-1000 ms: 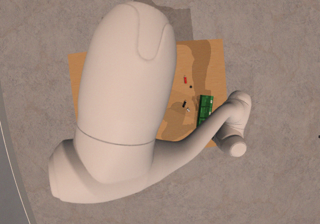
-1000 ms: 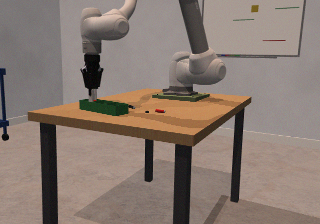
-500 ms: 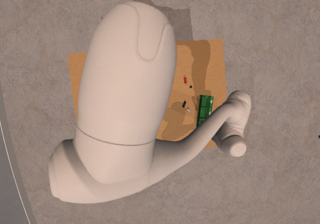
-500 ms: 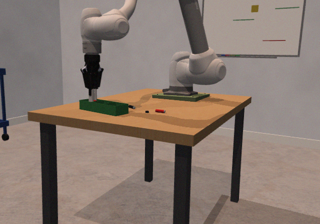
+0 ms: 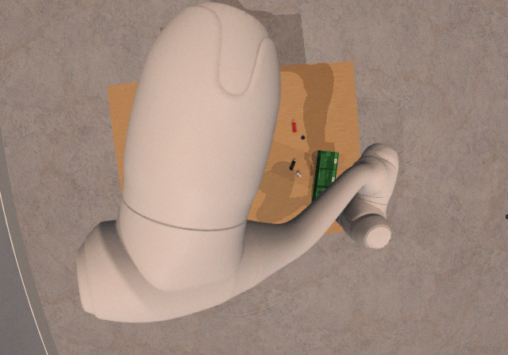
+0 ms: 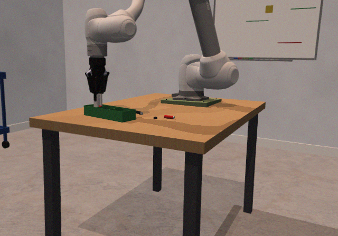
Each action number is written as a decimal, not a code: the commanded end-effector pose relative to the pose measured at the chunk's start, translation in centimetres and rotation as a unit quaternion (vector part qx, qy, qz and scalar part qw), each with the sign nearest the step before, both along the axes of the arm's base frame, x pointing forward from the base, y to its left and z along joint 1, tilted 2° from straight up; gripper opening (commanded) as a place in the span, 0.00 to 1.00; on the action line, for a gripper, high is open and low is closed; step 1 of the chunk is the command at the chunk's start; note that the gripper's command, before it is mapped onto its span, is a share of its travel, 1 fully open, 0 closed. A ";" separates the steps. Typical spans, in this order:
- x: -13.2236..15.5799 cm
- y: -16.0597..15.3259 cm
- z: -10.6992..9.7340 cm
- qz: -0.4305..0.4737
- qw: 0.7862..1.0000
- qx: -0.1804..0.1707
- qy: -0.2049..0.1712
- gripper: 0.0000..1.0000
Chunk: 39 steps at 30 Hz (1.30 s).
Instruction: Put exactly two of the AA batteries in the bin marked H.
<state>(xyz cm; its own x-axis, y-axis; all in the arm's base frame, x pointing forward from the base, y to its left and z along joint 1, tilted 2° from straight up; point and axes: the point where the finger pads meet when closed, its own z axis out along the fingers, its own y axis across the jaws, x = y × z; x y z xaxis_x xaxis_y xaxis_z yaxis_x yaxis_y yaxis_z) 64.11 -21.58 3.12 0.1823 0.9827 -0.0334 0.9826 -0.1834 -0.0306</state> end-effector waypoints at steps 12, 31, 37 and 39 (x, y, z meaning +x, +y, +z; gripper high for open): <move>-0.1 -0.1 -0.2 -0.001 1.000 0.002 0.000 0.05; -0.1 -0.1 -0.2 -0.001 1.000 0.002 0.000 0.05; -0.1 -0.1 -0.2 -0.001 1.000 0.002 0.000 0.17; -0.1 -0.1 -0.2 -0.001 1.000 0.002 0.000 0.17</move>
